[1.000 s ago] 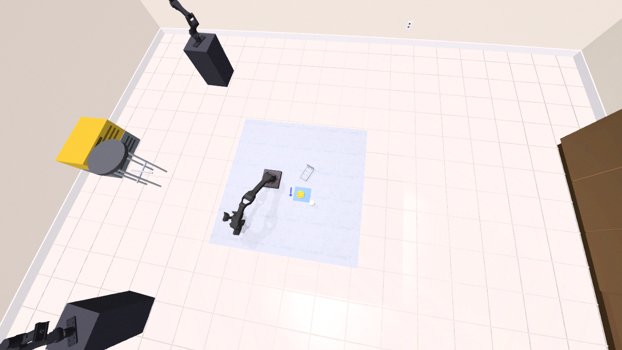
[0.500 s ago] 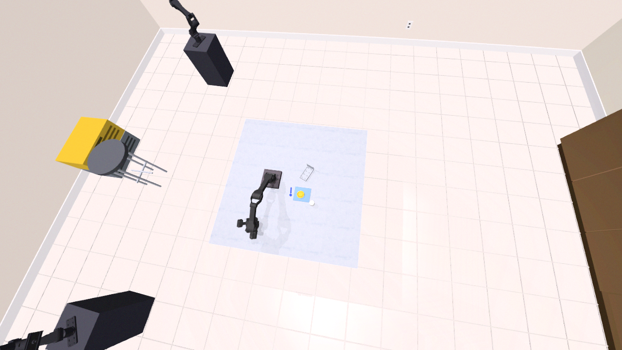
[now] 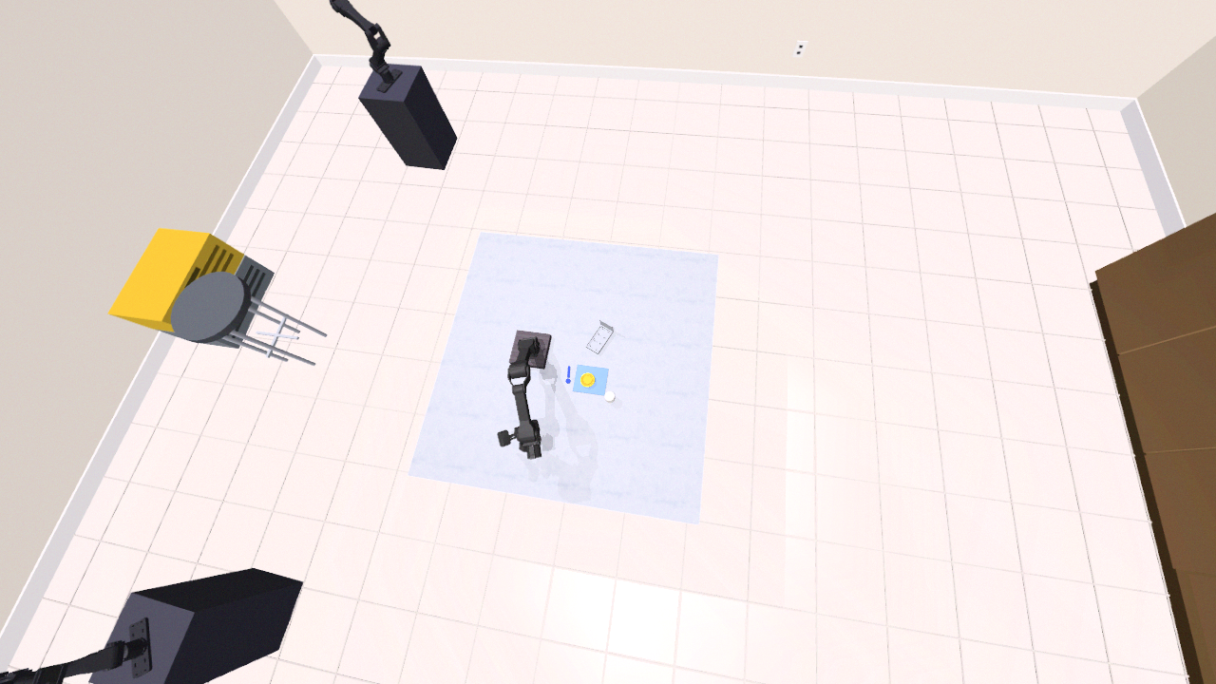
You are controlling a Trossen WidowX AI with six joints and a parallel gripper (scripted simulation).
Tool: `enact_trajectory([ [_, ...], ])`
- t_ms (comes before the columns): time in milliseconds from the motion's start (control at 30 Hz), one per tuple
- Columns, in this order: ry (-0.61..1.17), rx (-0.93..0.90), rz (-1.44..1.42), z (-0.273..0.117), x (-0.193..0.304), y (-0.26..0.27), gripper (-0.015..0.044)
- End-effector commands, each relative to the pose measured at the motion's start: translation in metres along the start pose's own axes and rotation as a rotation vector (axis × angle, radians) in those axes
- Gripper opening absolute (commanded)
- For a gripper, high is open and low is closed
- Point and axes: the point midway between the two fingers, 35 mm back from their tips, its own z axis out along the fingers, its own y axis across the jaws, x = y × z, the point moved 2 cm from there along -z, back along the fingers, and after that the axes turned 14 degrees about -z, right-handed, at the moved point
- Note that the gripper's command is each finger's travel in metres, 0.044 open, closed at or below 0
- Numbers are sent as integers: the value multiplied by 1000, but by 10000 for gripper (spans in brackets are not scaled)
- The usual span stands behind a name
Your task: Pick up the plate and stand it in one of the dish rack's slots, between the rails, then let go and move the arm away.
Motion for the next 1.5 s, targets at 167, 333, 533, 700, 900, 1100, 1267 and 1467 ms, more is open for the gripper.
enact_trajectory([
  [167, -175, -46, -148, -53, -9, 63, 400],
  [333, -281, -75, -255, -84, -9, 104, 400],
  [533, -404, -112, -399, -116, 0, 155, 400],
  [700, -503, -144, -526, -141, 13, 198, 400],
  [900, -613, -185, -690, -164, 37, 249, 400],
  [1100, -714, -229, -865, -181, 67, 296, 400],
  [1267, -780, -263, -997, -190, 92, 328, 400],
  [1467, -783, -264, -1002, -187, 91, 331, 400],
])
